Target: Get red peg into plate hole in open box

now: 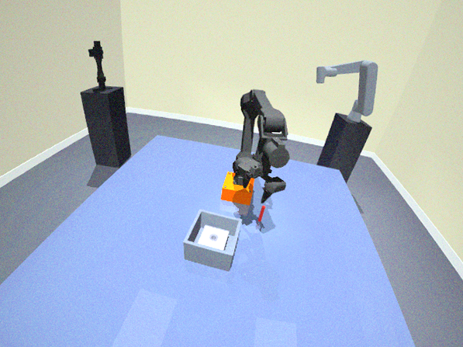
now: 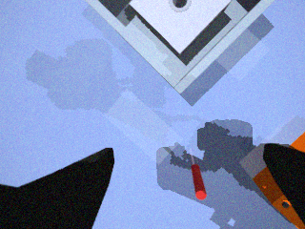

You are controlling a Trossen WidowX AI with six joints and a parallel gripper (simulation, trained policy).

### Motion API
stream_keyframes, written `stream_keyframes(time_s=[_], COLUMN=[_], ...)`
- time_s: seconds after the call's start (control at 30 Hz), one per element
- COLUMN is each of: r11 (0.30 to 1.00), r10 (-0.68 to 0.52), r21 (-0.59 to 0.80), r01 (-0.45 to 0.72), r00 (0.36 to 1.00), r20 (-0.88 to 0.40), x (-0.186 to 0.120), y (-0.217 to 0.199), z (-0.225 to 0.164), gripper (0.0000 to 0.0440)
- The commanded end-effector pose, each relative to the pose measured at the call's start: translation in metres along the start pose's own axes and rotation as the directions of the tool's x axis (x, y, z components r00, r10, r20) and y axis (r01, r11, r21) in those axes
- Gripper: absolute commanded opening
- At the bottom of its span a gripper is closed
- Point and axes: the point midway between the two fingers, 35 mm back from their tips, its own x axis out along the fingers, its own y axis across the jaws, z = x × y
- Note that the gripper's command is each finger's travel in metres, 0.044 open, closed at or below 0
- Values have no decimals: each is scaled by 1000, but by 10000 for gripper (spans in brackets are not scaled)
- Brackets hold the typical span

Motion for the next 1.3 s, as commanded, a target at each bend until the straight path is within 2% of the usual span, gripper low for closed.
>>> stream_keyframes(time_s=[0.0, 0.27, 0.57, 1.13, 1.2, 1.27], r11=[999, 987, 973, 981, 981, 980], r10=[-48, -142, -197, -122, -115, -116], r21=[25, 72, 113, 150, 154, 158], r01=[48, 145, 202, 126, 120, 121], r00=[999, 989, 979, 992, 993, 992], r20=[-18, -50, -60, -39, -38, -41], x=[8, 31, 66, 143, 149, 154], y=[-6, -17, -22, -17, -18, -20], z=[-18, -57, -80, -104, -107, -109], gripper=[440, 440, 440, 439, 432, 404])
